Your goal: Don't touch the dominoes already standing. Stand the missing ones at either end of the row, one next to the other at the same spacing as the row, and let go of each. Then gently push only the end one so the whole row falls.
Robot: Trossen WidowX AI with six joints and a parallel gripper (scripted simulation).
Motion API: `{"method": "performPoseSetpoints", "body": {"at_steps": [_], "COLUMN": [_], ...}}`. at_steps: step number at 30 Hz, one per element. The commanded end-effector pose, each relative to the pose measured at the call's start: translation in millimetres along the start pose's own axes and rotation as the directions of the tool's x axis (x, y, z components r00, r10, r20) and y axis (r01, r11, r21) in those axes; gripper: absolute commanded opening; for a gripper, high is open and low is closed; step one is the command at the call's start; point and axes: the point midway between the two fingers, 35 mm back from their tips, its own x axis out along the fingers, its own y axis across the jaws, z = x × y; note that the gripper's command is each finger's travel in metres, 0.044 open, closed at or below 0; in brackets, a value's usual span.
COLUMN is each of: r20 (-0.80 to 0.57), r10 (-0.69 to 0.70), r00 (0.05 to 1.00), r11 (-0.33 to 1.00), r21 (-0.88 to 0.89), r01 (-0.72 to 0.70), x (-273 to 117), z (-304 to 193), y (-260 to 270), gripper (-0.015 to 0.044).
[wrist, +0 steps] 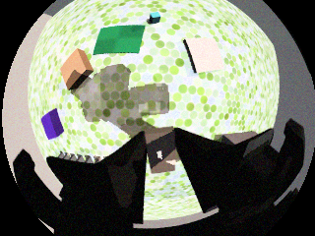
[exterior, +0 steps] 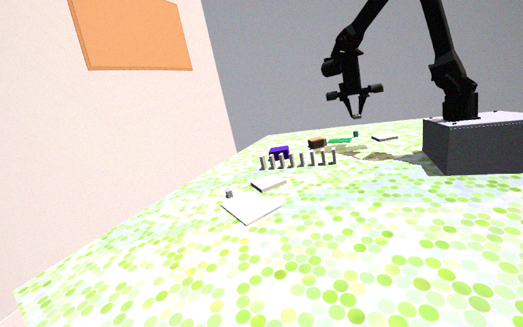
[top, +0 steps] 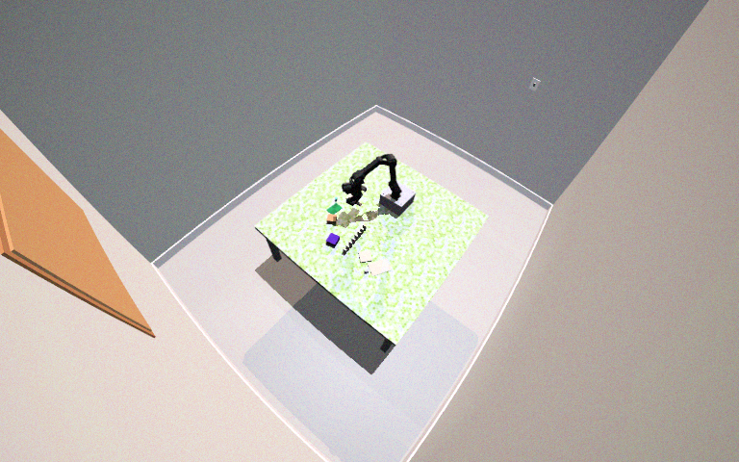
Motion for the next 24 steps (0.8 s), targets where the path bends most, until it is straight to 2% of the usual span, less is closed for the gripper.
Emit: {"method": "performPoseSetpoints", "body": {"at_steps": [1, 12, 24], "r20": [-0.001, 0.185, 0.432], "r10": [0.006, 0.027, 0.072], "r00": [1.000, 0.982, 0.899], "r11": [0.999, 0.995, 0.981], "r21": [0.032, -0.095, -0.194], "r01": [-0.006, -0.010, 0.015], "x": [-2, 30, 56], "z": [1, 16, 30], "y": [0, 23, 50], "gripper": [0.0107, 0.0107, 0.0107]}}
